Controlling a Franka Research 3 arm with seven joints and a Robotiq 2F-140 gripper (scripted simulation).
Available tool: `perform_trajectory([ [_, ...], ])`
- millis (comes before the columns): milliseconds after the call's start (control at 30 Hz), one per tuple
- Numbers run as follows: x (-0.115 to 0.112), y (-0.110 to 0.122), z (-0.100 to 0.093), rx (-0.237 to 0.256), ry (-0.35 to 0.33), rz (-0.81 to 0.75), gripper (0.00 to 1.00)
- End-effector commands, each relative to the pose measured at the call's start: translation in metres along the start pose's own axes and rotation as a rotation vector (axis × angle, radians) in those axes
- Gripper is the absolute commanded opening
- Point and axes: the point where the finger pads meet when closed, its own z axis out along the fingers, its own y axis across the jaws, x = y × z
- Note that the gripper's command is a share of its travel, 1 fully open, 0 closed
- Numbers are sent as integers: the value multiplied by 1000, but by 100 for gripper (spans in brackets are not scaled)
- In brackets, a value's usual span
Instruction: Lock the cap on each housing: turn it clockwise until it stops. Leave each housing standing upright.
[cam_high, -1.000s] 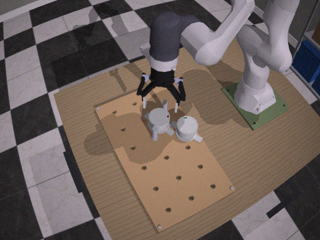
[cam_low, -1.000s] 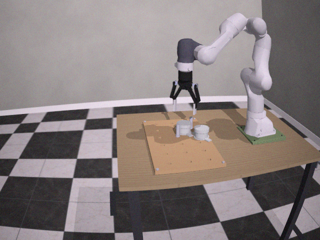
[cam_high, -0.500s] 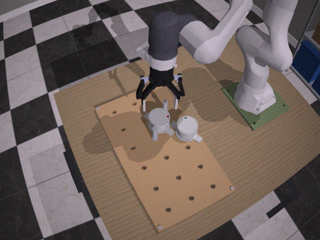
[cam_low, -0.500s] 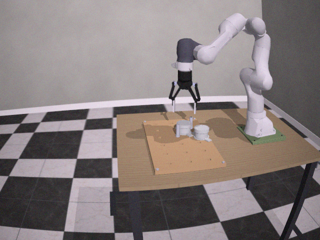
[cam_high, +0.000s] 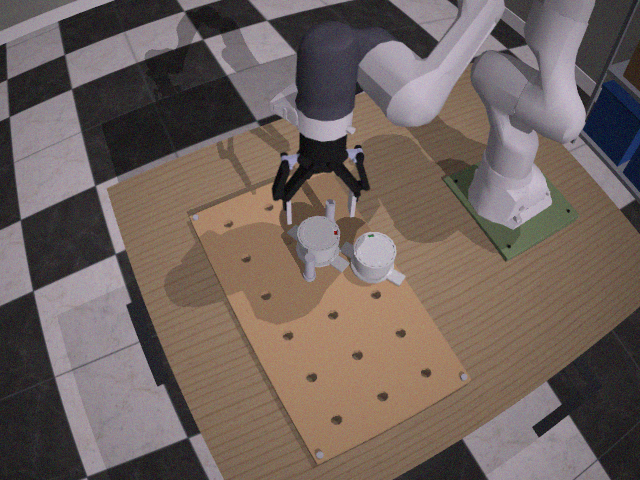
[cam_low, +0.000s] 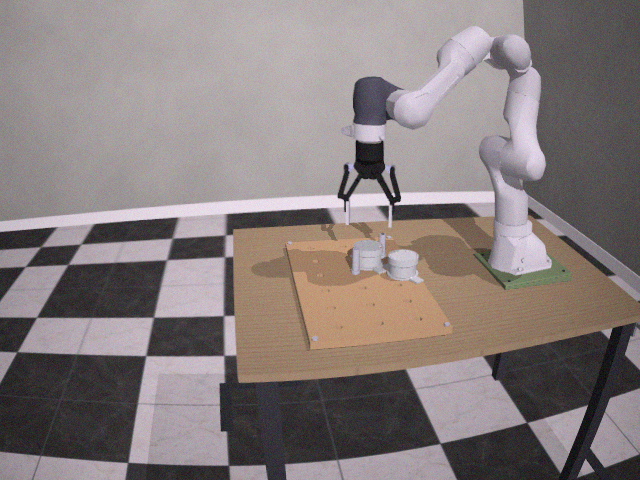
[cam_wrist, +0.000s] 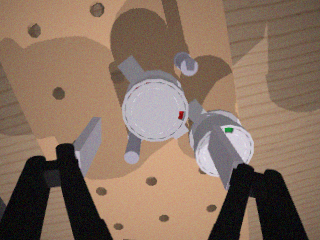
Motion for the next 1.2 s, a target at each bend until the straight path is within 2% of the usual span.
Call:
perform_trajectory([
  [0,1,0,-1,1,1,-20,78],
  [633,1,-1,0,1,1,-20,78],
  [1167,1,-1,11,1,1,-20,78],
])
